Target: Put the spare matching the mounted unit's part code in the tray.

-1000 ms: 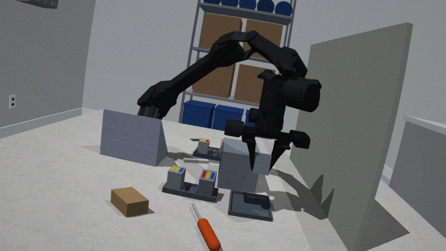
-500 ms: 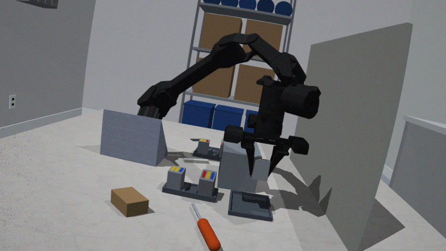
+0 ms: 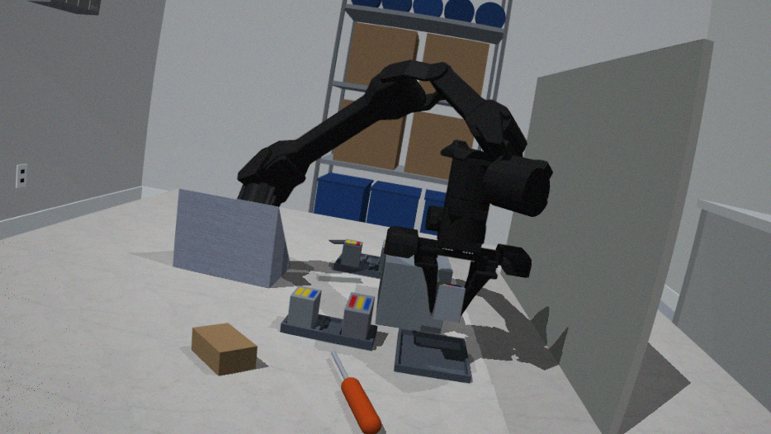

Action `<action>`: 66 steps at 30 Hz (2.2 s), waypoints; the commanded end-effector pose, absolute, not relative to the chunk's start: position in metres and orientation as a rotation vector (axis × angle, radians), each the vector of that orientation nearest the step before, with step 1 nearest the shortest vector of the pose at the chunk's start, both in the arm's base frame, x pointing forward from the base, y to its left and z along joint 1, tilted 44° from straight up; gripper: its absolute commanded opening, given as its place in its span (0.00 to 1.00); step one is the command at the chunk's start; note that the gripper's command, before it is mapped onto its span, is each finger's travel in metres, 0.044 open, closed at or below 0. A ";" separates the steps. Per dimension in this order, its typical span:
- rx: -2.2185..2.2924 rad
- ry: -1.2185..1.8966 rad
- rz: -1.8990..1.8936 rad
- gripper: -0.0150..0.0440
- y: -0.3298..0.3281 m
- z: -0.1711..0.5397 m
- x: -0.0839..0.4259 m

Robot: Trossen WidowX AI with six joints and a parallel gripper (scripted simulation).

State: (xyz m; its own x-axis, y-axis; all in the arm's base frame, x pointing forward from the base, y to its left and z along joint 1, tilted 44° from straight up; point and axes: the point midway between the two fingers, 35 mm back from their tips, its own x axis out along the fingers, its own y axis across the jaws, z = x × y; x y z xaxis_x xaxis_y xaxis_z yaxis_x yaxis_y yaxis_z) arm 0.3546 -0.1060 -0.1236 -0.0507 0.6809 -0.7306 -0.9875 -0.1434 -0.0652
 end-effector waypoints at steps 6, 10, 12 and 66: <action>-0.733 0.549 1.576 0.25 -0.100 -0.129 0.353; -0.733 0.549 1.576 0.25 -0.098 -0.132 0.353; -0.733 0.549 1.577 0.25 -0.096 -0.133 0.353; -0.740 0.547 1.582 1.00 -0.077 -0.150 0.348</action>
